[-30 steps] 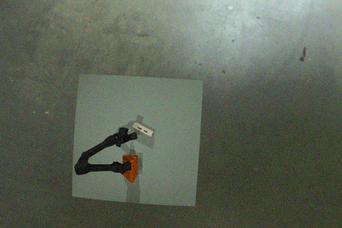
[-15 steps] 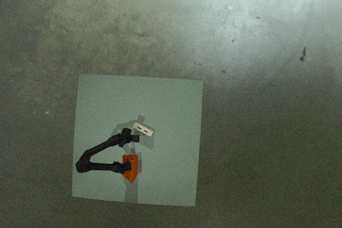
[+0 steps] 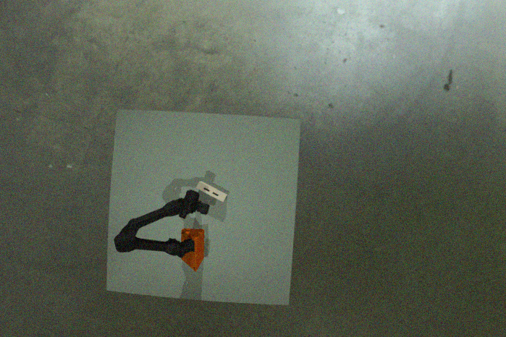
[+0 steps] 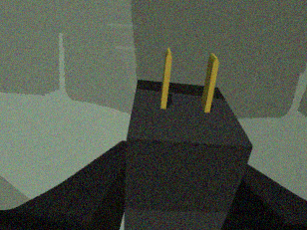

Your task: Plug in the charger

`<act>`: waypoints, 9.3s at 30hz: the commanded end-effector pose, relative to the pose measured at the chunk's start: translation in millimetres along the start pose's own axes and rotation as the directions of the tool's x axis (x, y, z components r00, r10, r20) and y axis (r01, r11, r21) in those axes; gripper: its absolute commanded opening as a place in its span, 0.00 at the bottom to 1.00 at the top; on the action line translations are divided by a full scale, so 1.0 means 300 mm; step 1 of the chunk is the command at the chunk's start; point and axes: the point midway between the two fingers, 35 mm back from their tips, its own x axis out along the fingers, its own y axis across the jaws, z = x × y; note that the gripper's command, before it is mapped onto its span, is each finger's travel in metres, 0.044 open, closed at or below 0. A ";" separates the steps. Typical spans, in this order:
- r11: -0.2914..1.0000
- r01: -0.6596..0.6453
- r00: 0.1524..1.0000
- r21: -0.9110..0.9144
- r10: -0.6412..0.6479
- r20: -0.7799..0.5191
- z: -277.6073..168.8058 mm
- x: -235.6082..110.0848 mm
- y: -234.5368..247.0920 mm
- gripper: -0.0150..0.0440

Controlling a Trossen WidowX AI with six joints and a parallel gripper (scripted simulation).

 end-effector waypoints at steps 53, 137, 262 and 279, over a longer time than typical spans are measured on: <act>0.970 -0.020 1.000 0.243 0.022 -0.004 0.145 0.013 -0.083 0.25; 0.970 -0.020 1.000 0.243 0.022 -0.004 0.174 0.010 -0.087 0.25; 0.970 -0.020 1.000 0.242 0.021 -0.002 0.262 0.000 -0.105 0.25; 0.970 -0.020 1.000 0.242 0.021 -0.002 0.276 0.000 -0.107 0.25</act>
